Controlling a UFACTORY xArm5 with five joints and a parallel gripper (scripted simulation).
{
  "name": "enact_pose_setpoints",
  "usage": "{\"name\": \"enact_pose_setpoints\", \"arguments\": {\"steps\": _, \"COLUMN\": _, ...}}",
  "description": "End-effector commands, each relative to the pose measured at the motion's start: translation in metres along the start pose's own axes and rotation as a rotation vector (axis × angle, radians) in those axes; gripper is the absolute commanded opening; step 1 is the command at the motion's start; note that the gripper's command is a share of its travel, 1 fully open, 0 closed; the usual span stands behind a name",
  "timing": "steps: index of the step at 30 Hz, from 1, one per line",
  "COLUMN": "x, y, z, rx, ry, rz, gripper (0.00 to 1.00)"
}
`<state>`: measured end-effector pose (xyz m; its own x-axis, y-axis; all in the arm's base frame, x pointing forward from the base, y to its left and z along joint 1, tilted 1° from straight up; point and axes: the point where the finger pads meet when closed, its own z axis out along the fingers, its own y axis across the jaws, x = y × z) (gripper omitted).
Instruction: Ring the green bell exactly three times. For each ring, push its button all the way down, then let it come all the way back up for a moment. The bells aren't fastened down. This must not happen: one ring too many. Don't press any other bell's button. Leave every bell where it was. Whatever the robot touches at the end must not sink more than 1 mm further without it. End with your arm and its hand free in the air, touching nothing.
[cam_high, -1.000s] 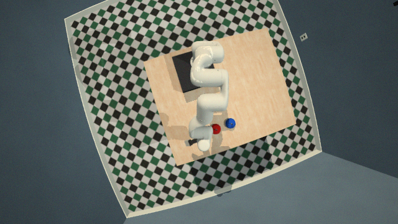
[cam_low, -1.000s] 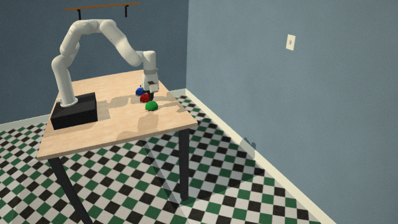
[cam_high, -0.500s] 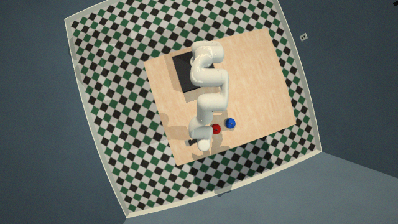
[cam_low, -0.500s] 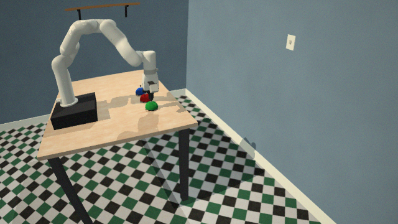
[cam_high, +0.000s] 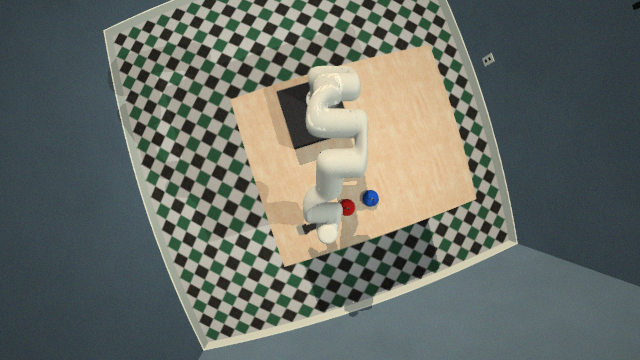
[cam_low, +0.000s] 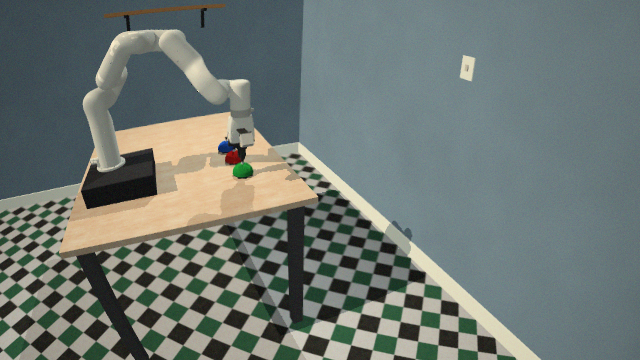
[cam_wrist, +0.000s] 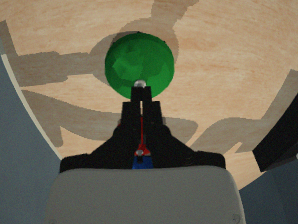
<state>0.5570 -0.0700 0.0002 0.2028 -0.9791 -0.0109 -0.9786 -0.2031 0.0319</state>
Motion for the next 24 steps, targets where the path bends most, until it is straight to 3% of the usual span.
{"name": "enact_pose_setpoints", "arguments": {"steps": 1, "x": 0.001, "y": -0.004, "z": -0.017, "rx": 0.011, "ry": 0.004, "rz": -0.001, "gripper": 0.00}}
{"name": "enact_pose_setpoints", "arguments": {"steps": 16, "x": 0.001, "y": -0.003, "z": -0.051, "rx": 0.011, "ry": 0.004, "rz": -0.001, "gripper": 0.00}}
{"name": "enact_pose_setpoints", "arguments": {"steps": 24, "x": 0.001, "y": -0.003, "z": -0.059, "rx": 0.011, "ry": 0.004, "rz": -0.001, "gripper": 0.00}}
